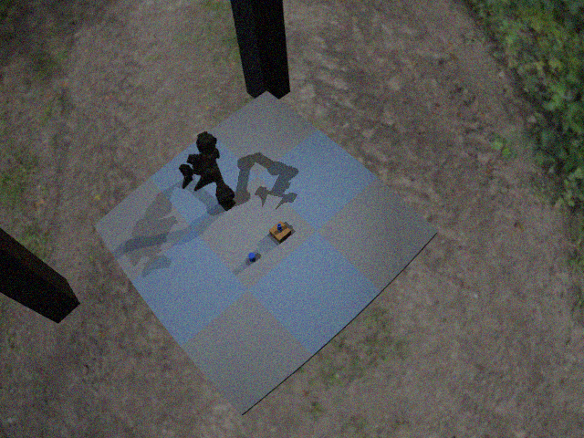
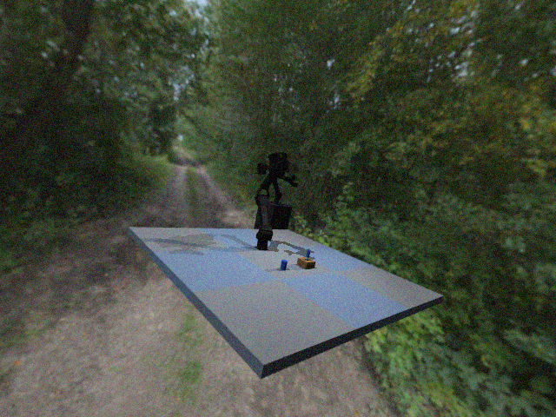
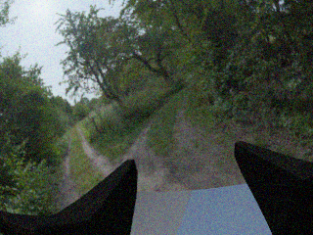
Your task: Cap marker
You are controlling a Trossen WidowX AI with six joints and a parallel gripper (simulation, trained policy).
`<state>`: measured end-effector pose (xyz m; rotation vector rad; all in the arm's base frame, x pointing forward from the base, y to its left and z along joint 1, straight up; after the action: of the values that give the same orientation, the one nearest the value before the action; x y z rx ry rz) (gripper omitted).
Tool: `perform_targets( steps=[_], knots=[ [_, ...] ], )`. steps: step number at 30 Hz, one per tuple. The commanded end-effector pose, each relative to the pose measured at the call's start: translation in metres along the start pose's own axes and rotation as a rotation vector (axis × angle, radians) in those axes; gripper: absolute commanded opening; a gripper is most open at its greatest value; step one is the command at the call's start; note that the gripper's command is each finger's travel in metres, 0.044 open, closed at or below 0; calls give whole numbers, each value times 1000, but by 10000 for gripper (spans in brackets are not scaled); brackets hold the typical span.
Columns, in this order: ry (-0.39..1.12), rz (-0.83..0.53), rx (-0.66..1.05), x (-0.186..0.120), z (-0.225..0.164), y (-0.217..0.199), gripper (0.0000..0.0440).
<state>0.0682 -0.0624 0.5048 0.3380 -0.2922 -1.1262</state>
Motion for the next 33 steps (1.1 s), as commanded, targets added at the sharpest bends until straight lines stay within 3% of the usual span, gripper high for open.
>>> perform_targets(
  steps=[1, 33],
  knots=[
    [34, 6, -7, 4, -8, 4, 307],
    [339, 14, -66, 34, -71, 33, 311]
  ],
)
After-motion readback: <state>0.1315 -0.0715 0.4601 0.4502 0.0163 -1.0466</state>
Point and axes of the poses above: the point midway between the two fingers, 35 mm back from their tips, its own x axis out along the fingers, its own y axis across the jaws, z = x × y, the point moved 10 cm from there along -x, back along the fingers, and after that the axes turned 8 degrees about x, right-handed, at the moved point
